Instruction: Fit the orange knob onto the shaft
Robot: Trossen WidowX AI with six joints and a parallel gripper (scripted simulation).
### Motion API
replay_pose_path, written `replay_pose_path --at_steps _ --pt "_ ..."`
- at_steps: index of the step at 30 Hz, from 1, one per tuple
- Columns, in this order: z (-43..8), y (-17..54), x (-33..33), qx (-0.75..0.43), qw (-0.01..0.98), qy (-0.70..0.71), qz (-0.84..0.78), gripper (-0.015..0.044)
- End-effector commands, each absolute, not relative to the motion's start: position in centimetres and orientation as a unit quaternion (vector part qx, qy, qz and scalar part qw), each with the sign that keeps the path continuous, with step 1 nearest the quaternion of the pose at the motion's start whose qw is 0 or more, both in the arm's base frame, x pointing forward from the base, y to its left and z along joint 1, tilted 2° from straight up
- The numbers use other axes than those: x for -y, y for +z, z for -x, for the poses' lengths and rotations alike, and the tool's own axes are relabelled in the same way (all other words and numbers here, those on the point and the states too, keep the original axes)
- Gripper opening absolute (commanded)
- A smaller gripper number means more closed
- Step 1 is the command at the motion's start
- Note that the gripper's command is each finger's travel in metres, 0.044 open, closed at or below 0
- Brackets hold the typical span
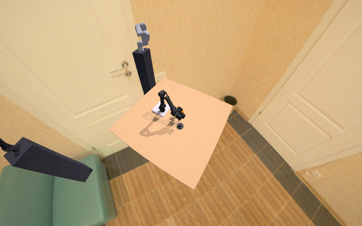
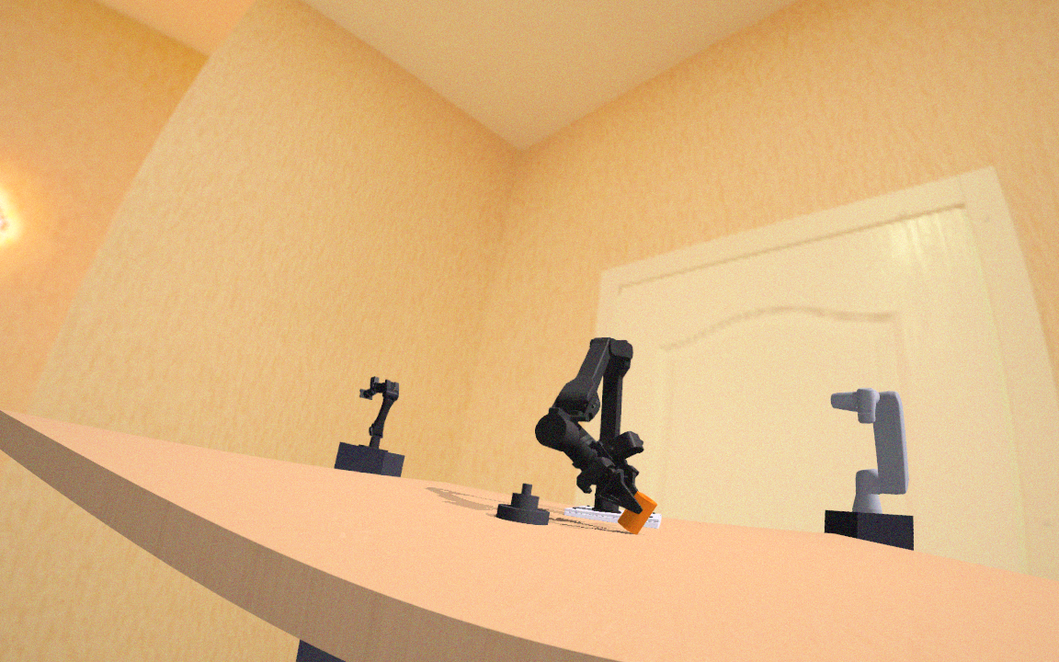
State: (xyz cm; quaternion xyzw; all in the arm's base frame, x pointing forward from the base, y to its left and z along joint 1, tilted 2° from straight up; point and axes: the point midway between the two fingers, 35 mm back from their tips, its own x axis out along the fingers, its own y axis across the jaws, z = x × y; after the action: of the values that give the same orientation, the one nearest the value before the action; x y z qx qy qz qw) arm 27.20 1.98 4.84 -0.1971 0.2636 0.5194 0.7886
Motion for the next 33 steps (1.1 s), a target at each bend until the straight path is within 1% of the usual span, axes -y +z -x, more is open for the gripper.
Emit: replay_pose_path --at_steps 1,4,9,12,33 --pt "-26.99 4.68 -1.55 -0.234 0.798 0.526 0.179 0.0181" --pt "-26.87 4.54 -1.27 -0.215 0.804 0.53 0.166 0.0181" --pt "-26.9 4.75 -1.34 -0.24 0.797 0.524 0.183 0.0181" --pt "-26.94 4.69 -1.47 -0.23 0.799 0.527 0.177 0.026" --pt "-26.94 4.69 -1.47 -0.23 0.799 0.527 0.177 0.026"
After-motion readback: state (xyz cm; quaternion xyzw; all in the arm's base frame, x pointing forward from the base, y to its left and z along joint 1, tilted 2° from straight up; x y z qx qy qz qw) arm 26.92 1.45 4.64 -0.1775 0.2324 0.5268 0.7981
